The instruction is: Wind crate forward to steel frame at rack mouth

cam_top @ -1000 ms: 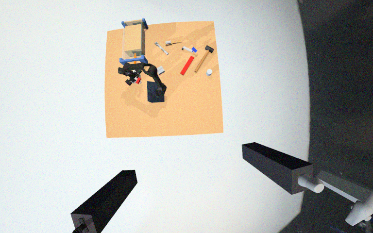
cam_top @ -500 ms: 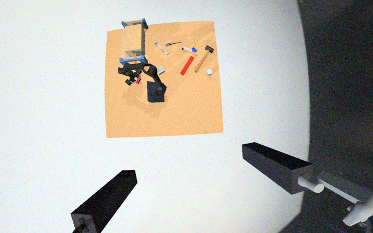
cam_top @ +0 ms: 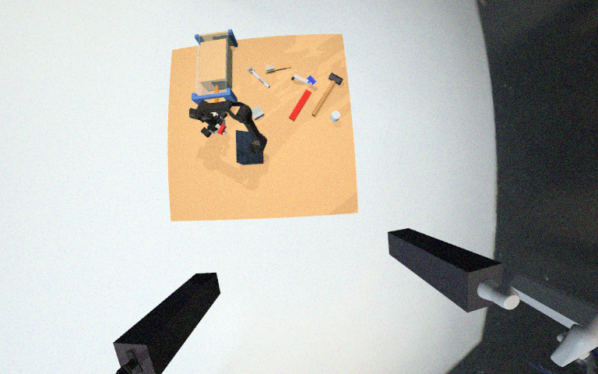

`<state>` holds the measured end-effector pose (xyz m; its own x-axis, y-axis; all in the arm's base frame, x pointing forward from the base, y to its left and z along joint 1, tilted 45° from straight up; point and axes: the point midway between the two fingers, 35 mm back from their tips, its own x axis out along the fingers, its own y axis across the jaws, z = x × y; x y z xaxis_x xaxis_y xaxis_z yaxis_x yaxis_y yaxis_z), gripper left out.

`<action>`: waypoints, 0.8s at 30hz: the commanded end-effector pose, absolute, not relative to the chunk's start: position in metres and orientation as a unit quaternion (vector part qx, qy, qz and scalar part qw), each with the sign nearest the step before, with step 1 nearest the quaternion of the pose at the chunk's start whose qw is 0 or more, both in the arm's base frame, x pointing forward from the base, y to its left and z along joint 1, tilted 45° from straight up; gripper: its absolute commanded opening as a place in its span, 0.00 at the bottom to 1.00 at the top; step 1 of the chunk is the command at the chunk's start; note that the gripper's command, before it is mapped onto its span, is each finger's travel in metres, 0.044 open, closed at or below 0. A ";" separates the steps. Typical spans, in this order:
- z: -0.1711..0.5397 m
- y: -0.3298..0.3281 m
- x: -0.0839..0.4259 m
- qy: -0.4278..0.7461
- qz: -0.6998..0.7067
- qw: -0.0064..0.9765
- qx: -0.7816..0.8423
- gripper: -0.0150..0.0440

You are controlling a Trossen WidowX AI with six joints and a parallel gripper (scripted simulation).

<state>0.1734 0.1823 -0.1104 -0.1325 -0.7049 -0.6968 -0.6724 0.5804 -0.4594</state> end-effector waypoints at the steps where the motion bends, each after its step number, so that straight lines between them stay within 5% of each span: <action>1: -0.113 0.179 0.173 0.754 -0.014 0.468 -0.461 0.25; 24: -0.115 0.181 0.170 0.754 -0.045 0.489 -0.437 0.25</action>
